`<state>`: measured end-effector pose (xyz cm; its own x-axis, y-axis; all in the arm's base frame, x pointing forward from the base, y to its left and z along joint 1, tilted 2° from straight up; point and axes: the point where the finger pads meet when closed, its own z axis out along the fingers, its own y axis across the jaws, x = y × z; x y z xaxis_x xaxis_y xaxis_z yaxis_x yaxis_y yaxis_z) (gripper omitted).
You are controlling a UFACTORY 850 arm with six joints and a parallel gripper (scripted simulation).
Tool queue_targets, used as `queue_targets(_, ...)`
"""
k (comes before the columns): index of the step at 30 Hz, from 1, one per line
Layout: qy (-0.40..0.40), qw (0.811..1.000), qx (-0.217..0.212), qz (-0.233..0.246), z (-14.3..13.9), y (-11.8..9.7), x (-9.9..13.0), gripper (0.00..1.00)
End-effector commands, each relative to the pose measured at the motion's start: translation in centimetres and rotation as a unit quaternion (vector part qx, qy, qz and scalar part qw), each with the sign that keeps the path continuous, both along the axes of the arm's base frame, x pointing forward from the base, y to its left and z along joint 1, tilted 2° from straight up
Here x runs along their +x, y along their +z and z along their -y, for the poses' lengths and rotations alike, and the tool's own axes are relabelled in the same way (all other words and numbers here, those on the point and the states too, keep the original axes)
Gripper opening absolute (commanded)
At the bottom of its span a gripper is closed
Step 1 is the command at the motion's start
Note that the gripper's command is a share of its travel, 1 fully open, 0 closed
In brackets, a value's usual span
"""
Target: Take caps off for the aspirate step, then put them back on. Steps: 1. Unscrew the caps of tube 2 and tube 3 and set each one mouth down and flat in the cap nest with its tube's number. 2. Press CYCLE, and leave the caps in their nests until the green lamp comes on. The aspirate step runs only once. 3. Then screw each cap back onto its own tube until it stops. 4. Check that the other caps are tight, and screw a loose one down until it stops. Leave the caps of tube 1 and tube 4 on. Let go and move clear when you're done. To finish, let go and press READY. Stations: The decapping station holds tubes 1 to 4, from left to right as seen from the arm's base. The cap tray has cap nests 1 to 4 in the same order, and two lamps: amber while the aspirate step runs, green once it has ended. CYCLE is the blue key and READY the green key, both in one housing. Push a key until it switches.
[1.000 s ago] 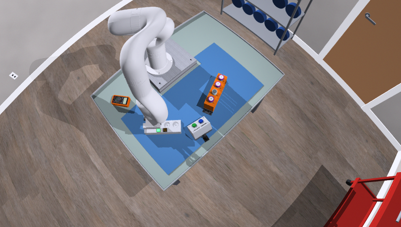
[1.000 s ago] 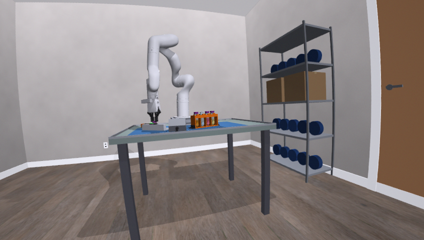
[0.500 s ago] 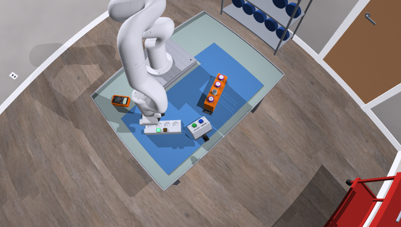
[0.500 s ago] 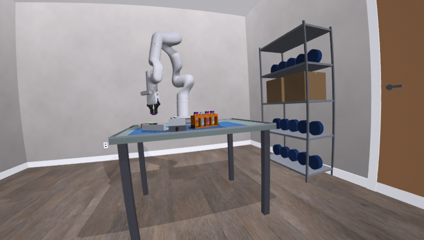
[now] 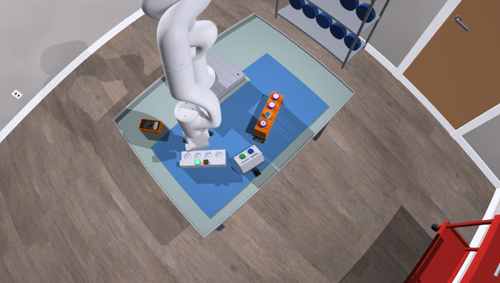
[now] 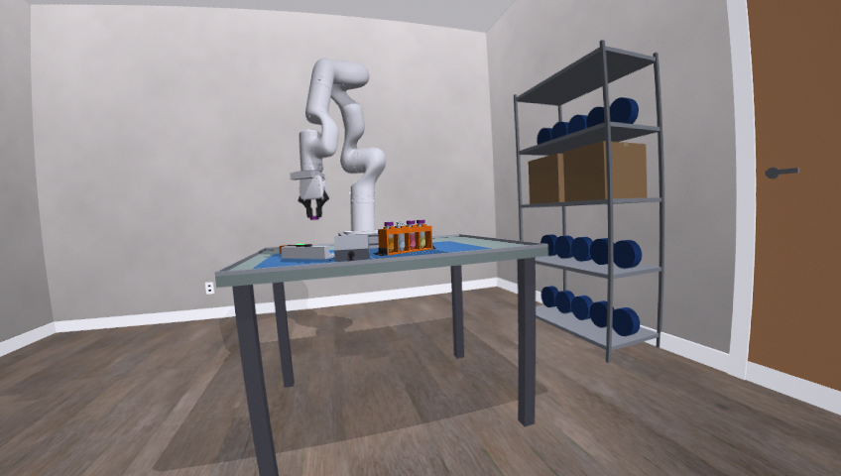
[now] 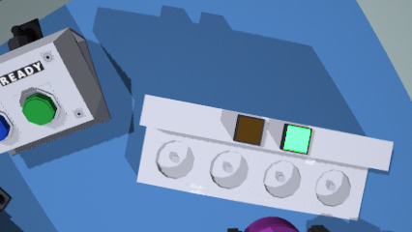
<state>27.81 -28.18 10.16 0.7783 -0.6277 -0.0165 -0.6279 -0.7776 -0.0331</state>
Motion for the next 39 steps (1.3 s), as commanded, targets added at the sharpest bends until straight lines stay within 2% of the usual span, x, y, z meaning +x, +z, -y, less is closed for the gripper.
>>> queue_targets(1, 0.003, 1.000, 0.000, 0.003, -2.4, 0.2, 1.3, 0.00)
queue_targets(12, 0.003, 1.000, 0.000, 0.003, -10.6, 0.6, 5.4, 0.00)
queue_targets(14, 0.003, 1.000, 0.000, 0.003, -10.6, 0.6, 5.4, 0.00)
queue_targets(29, 0.003, 1.000, 0.000, 0.003, -21.8, 1.0, 10.9, 0.00)
queue_targets(31, 0.003, 1.000, 0.000, 0.003, -21.8, 1.0, 10.9, 0.00)
queue_targets(39, 0.003, 1.000, 0.000, 0.003, -27.8, 1.3, 13.9, 0.00)
